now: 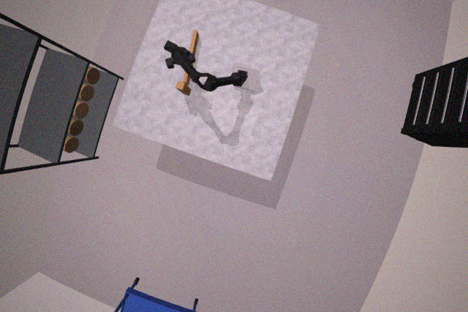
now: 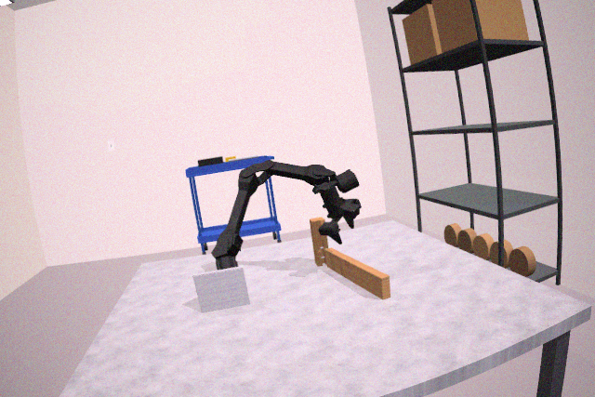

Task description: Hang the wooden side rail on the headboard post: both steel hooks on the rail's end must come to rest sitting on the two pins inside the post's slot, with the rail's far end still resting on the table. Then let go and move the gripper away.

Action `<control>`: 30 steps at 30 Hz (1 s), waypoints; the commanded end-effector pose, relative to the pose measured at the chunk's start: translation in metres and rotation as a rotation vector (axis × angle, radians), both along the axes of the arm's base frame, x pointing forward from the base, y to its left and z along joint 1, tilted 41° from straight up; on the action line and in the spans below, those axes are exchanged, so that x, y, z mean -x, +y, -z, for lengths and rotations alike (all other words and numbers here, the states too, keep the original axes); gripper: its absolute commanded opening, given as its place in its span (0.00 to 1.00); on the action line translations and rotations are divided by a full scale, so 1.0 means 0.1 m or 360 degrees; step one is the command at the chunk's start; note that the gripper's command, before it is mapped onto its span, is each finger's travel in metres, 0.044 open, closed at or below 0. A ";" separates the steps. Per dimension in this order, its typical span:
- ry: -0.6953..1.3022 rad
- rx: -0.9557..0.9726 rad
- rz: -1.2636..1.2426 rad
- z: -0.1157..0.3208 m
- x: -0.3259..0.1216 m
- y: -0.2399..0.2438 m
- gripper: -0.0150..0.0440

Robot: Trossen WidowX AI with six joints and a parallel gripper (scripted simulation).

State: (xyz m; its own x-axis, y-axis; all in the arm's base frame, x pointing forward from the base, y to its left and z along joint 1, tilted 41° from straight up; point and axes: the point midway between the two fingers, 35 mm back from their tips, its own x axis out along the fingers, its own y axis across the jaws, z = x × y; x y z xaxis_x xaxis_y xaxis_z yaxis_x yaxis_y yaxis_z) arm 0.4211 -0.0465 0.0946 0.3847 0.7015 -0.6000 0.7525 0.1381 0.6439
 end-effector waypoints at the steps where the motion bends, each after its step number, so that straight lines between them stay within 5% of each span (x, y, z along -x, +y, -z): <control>1: 0.0985 0.0023 0.0281 -0.19 0.29 0.09 1.00; 30: 0.0984 0.0021 0.0280 0.09 0.26 0.34 1.00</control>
